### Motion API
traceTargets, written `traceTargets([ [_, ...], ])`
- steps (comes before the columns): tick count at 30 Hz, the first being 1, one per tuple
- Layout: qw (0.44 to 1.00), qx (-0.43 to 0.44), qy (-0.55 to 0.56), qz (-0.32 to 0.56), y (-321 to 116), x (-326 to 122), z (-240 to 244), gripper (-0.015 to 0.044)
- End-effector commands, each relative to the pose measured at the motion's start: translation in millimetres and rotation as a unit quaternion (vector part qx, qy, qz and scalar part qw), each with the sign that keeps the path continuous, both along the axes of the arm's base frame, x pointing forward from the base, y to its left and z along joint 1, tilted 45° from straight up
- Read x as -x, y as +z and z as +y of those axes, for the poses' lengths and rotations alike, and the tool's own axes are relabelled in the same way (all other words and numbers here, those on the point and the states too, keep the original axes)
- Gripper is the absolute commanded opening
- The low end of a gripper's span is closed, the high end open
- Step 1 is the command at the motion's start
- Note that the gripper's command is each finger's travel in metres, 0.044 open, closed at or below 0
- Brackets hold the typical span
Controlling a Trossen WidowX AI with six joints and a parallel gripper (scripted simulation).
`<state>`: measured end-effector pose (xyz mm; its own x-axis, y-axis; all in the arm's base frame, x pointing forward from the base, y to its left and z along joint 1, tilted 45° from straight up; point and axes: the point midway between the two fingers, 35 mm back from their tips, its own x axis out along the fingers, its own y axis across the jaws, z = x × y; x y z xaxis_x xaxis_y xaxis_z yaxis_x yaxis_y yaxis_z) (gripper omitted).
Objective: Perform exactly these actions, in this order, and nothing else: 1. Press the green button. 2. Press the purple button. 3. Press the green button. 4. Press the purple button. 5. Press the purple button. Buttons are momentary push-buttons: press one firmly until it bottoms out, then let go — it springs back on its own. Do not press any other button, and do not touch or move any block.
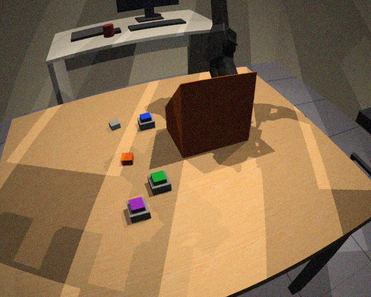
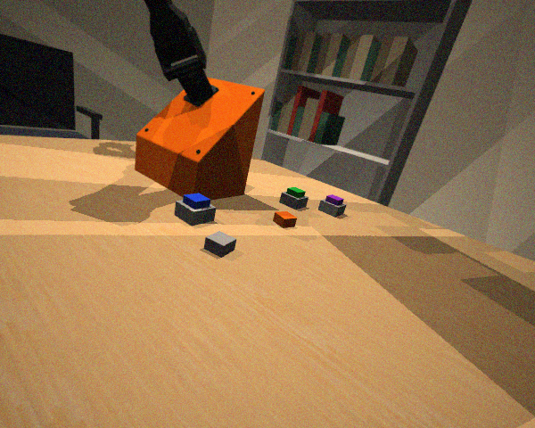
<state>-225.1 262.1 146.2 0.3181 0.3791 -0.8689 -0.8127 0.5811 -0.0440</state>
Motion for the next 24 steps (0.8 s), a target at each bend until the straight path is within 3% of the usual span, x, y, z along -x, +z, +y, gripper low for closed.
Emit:
traceTargets([
  [1, 1.000, 0.003, -0.002, -0.001, -1, -2, 1, 0.0400],
  [13, 0.976, 0.115, -0.167, -0.079, -89, -176, 71, 0.0400],
  [18, 0.952, 0.172, -0.235, -0.094, -126, -260, 64, 0.0400],
  [24, 0.913, 0.248, -0.311, -0.090, -169, -351, 22, 0.0400],
])
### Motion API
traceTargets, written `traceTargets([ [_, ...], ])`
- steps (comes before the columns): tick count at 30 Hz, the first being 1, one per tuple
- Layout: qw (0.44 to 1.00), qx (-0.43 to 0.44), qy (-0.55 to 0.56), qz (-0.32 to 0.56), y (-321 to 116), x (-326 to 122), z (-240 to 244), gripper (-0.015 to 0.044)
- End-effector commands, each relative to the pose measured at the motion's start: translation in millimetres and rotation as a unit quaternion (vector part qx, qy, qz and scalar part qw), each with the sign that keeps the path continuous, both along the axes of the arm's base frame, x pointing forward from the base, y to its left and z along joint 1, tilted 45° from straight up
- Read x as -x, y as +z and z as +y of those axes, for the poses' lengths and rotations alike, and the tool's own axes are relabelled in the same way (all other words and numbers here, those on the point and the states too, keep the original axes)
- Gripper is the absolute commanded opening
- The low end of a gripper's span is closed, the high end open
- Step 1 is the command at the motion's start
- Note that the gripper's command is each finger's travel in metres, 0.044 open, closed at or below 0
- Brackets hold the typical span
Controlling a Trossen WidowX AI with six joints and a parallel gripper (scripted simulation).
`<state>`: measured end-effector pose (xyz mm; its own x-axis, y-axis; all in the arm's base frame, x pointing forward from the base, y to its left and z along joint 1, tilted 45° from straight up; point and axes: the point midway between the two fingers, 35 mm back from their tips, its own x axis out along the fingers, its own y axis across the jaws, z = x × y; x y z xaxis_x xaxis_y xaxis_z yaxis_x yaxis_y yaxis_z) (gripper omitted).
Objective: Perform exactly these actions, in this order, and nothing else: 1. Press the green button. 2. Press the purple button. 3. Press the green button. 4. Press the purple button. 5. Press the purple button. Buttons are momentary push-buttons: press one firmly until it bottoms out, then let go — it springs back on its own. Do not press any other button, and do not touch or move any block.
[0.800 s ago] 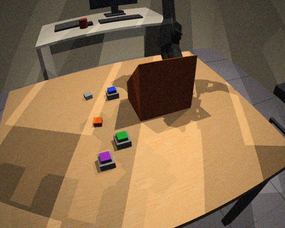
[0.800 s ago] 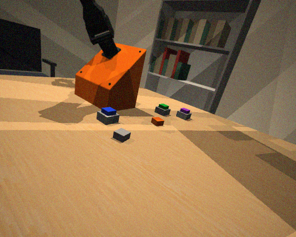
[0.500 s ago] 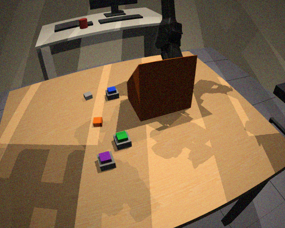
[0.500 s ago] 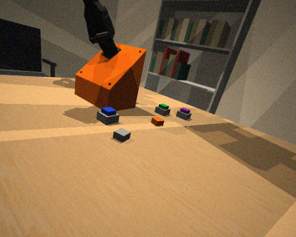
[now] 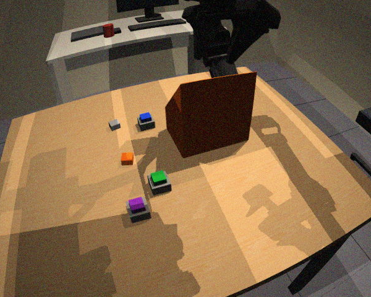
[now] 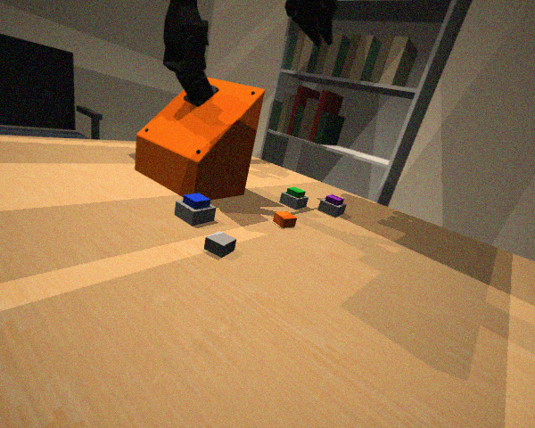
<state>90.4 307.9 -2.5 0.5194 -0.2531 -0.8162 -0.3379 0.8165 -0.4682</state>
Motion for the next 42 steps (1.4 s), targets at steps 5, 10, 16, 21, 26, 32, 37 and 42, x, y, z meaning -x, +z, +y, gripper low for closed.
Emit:
traceTargets([
  [5, 0.989, 0.095, -0.108, 0.026, -52, -94, -82, 0.0400],
  [10, 0.970, 0.145, -0.181, 0.066, -81, -129, -154, 0.0400],
  [16, 0.952, 0.175, -0.229, 0.102, -99, -139, -208, 0.0400],
  [21, 0.952, 0.179, -0.223, 0.106, -118, -143, -225, 0.0295],
  [26, 0.952, 0.177, -0.230, 0.101, -143, -147, -252, 0.0164],
  [32, 0.952, 0.177, -0.230, 0.101, -143, -147, -252, 0.0020],
  [37, 0.952, 0.177, -0.230, 0.101, -143, -147, -252, 0.0020],
  [42, 0.952, 0.177, -0.230, 0.101, -145, -147, -253, 0.0020],
])
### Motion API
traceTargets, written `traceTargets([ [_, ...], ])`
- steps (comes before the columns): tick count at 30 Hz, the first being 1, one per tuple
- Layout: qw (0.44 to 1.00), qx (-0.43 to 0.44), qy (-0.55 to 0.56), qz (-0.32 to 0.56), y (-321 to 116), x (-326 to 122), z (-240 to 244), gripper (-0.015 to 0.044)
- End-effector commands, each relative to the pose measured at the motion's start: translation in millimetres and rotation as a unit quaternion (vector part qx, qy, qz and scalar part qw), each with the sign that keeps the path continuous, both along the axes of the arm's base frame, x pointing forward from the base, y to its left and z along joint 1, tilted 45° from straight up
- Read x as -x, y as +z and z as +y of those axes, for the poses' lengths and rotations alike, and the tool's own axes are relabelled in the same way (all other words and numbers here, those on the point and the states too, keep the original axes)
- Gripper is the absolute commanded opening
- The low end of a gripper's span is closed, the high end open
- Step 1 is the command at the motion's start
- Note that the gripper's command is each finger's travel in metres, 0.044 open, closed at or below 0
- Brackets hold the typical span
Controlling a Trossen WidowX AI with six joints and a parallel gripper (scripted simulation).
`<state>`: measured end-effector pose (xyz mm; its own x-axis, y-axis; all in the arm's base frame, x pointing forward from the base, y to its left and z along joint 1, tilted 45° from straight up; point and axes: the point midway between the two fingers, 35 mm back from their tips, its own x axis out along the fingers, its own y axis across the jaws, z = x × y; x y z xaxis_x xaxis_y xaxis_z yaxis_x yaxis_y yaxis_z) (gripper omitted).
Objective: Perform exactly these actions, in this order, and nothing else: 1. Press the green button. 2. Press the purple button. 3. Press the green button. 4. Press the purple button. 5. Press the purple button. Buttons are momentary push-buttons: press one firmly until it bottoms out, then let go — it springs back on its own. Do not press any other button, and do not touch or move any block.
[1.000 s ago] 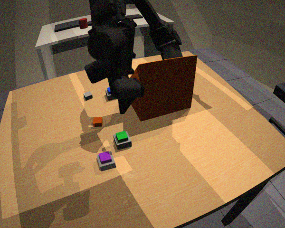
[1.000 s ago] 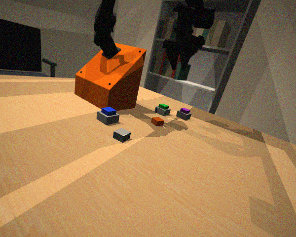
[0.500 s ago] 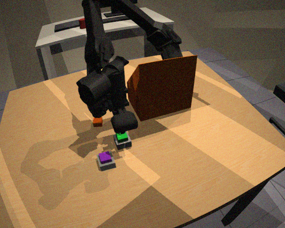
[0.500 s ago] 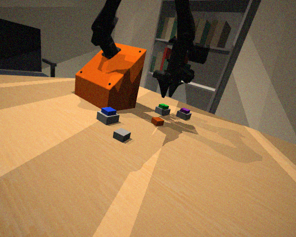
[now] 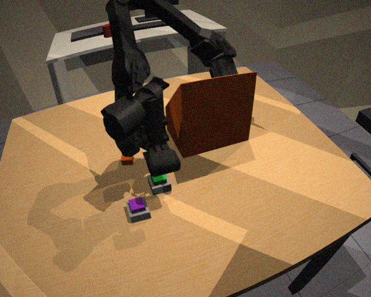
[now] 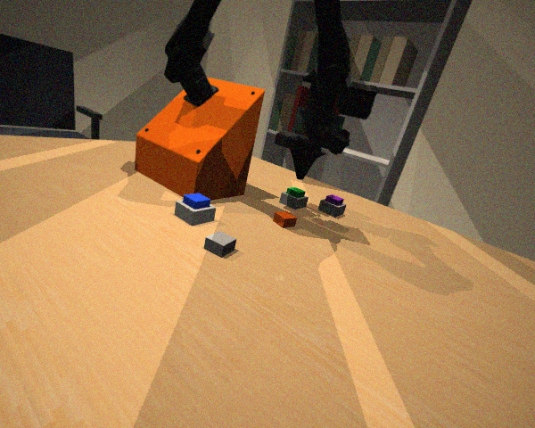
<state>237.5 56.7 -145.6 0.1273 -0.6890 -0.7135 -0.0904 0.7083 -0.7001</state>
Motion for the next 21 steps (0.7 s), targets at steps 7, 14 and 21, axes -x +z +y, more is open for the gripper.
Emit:
traceTargets([
  [7, 1.000, 0.003, 0.003, 0.001, -10, -2, -10, 0.0020],
  [14, 1.000, 0.004, 0.003, 0.001, -18, -3, -18, 0.0020],
  [21, 1.000, 0.004, 0.002, 0.001, -24, -4, -25, 0.0020],
])
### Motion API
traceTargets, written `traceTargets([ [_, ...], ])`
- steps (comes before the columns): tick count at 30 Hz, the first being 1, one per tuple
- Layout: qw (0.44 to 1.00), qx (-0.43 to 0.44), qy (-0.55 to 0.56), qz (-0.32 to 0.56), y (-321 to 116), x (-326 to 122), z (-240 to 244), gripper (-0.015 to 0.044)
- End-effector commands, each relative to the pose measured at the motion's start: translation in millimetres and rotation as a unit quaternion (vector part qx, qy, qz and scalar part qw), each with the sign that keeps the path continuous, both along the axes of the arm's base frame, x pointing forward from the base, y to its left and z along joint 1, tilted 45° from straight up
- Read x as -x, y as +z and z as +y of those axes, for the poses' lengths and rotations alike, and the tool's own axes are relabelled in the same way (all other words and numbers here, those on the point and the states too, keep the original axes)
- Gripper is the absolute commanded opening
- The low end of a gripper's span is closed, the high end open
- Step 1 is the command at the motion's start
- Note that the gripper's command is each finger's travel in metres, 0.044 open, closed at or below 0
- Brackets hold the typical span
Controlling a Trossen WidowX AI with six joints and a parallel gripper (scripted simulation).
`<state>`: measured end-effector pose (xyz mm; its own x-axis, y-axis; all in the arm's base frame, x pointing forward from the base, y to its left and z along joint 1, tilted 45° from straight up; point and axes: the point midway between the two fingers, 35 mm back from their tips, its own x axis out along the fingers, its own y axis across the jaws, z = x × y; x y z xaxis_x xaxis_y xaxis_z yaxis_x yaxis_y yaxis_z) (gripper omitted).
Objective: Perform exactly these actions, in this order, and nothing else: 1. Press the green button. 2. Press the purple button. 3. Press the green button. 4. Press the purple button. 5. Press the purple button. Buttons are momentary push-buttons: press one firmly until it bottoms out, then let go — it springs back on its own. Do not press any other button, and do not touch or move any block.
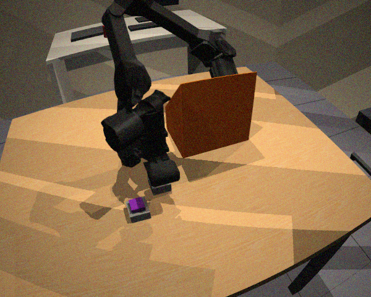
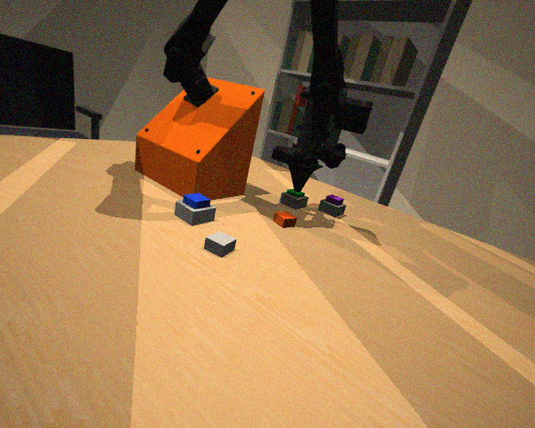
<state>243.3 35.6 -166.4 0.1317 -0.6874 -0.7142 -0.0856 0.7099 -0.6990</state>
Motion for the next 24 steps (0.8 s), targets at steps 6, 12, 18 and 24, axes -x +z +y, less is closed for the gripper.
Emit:
traceTargets([
  [6, 1.000, 0.005, 0.003, 0.004, -3, 2, -4, 0.0020],
  [12, 1.000, 0.005, 0.003, 0.004, -3, 2, -4, 0.0020],
  [18, 1.000, 0.002, 0.001, 0.002, -1, 1, -1, 0.0020],
  [24, 1.000, 0.004, 0.003, 0.004, 21, 6, 21, 0.0020],
])
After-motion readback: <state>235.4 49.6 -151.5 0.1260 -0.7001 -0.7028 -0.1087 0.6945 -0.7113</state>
